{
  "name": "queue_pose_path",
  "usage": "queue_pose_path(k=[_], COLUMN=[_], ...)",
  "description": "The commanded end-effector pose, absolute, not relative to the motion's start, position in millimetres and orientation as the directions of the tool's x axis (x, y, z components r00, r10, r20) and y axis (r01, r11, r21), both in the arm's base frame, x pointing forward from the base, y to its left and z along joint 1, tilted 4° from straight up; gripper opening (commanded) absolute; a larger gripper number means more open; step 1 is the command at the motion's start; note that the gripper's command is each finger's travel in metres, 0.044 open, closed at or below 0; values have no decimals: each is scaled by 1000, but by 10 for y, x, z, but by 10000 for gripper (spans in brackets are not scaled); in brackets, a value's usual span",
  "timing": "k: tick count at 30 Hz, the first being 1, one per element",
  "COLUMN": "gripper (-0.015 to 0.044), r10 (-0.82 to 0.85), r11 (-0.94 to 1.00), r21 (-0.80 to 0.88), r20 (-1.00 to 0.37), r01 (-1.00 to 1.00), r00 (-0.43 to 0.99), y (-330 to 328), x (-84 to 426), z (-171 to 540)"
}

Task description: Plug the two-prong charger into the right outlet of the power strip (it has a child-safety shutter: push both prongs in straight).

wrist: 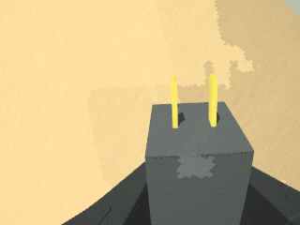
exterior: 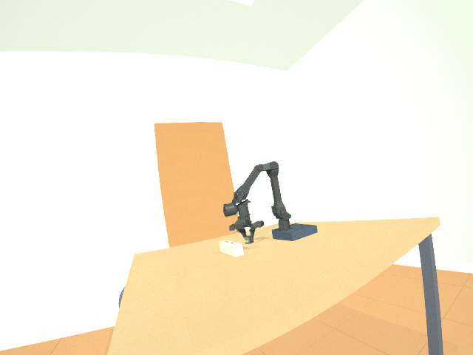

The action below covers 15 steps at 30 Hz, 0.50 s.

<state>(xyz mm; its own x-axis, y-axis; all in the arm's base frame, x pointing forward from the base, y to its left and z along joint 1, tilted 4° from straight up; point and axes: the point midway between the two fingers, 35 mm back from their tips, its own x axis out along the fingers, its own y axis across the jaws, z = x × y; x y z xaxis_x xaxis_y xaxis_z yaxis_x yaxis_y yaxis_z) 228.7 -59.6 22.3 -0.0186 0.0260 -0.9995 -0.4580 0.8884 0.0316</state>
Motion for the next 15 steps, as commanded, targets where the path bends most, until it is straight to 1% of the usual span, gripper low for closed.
queue_pose_path(k=[1, 15], gripper=[0, 0], r10=[35, 50], r11=[925, 993], r21=[41, 53], r20=[-999, -998], r01=[-378, -101], r00=[-22, -31], y=[-636, -789], x=[2262, 2188], z=[190, 102])
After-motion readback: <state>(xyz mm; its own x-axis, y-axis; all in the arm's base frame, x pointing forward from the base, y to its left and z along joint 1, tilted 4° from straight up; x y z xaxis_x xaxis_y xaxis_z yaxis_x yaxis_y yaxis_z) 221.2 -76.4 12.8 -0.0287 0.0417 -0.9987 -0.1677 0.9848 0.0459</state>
